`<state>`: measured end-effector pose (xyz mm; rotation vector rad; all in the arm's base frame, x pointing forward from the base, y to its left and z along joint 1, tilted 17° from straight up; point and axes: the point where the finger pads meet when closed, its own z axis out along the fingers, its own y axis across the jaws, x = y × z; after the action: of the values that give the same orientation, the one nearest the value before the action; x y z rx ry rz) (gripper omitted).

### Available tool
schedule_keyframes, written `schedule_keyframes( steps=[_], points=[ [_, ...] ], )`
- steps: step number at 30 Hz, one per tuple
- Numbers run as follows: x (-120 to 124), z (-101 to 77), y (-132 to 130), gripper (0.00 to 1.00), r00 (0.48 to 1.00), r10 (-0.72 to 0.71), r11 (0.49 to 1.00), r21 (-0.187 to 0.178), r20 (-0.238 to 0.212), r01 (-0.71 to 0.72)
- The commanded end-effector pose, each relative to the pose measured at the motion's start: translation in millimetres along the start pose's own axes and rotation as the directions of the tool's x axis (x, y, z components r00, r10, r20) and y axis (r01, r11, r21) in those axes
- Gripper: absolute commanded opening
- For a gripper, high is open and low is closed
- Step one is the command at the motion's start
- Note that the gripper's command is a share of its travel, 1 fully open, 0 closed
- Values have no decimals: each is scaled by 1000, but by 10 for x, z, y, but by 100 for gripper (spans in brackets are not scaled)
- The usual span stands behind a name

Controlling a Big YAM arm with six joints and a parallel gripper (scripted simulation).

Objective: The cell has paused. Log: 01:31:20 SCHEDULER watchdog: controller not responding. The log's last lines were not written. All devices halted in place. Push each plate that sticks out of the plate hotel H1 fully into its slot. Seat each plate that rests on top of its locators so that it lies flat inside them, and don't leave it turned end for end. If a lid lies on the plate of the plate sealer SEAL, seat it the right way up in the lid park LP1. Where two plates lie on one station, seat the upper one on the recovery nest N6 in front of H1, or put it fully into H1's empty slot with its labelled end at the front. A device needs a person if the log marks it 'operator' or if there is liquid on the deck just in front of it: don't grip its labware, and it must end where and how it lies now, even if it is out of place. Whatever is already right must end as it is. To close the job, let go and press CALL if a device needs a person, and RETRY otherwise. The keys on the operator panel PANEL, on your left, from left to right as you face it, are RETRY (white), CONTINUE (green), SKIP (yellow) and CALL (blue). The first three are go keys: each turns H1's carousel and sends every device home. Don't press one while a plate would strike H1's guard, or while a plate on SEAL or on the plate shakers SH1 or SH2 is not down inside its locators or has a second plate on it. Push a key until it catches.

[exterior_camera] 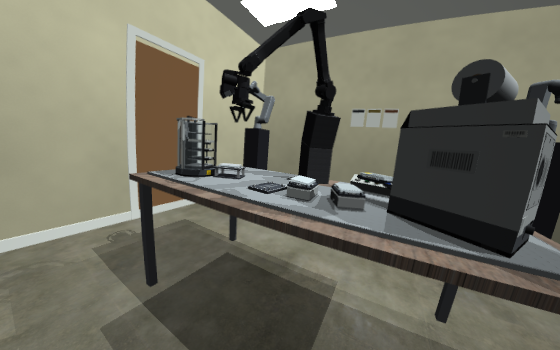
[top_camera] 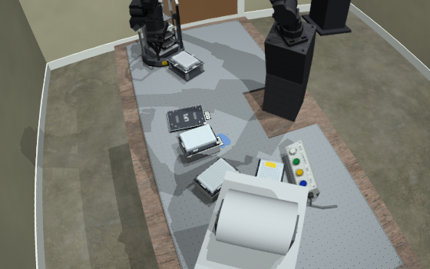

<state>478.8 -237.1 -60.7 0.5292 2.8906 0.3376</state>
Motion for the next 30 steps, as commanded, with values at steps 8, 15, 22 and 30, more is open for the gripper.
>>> schedule_keyframes(
  steps=[8, 15, 22, 30],
  points=[
    [7, -39, 380, 100, 972, -236, 972, 5, 15, 236],
    [44, -37, 613, 100, 977, -214, 977, 3, 16, 214],
    [103, 5, 834, 100, 977, -211, 977, 0, 7, 211],
    [114, -38, 1045, 100, 977, -213, 977, 1, 15, 213]
  ],
)
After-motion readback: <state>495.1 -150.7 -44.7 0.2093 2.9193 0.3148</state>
